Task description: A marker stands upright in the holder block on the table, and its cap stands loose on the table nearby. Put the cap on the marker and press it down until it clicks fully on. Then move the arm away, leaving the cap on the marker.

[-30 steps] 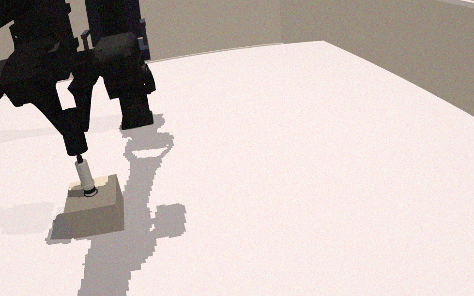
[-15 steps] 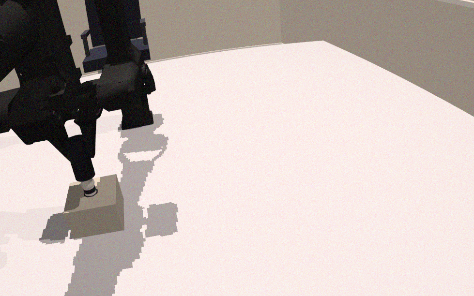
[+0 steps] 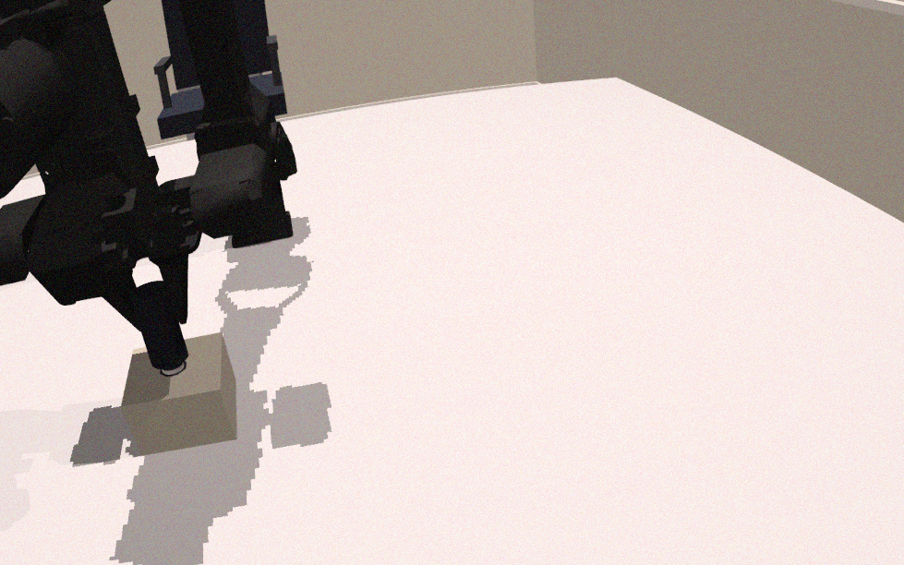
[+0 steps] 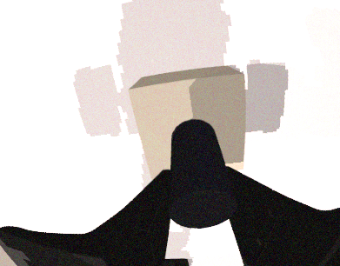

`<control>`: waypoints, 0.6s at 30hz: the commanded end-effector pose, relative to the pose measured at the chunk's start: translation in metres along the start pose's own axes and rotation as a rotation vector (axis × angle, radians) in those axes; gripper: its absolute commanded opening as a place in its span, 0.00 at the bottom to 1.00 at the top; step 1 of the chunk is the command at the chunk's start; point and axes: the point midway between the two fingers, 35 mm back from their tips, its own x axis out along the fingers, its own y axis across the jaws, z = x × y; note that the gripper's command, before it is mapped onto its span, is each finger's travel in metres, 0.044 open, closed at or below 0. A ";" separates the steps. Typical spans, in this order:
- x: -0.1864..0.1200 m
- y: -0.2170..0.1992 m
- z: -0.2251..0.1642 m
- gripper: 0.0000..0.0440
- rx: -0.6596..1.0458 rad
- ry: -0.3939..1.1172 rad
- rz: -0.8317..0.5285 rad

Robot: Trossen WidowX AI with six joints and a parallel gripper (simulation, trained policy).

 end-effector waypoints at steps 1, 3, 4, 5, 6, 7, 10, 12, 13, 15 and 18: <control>0.011 0.001 -0.014 0.23 -0.005 0.069 0.008; 0.011 0.001 -0.014 0.25 -0.005 0.069 0.008; 0.011 0.001 -0.014 0.26 -0.005 0.070 0.008; 0.012 0.001 -0.014 0.27 -0.005 0.070 0.008; 0.012 0.001 -0.015 0.29 -0.005 0.071 0.009; 0.012 0.001 -0.015 0.30 -0.005 0.071 0.009; 0.012 0.001 -0.016 0.33 -0.006 0.077 0.011; 0.011 0.002 -0.021 0.37 -0.010 0.086 0.019; 0.010 0.003 -0.023 0.40 -0.012 0.088 0.022; 0.008 0.003 -0.026 0.51 -0.013 0.087 0.026; 0.006 0.004 -0.029 0.69 -0.018 0.083 0.030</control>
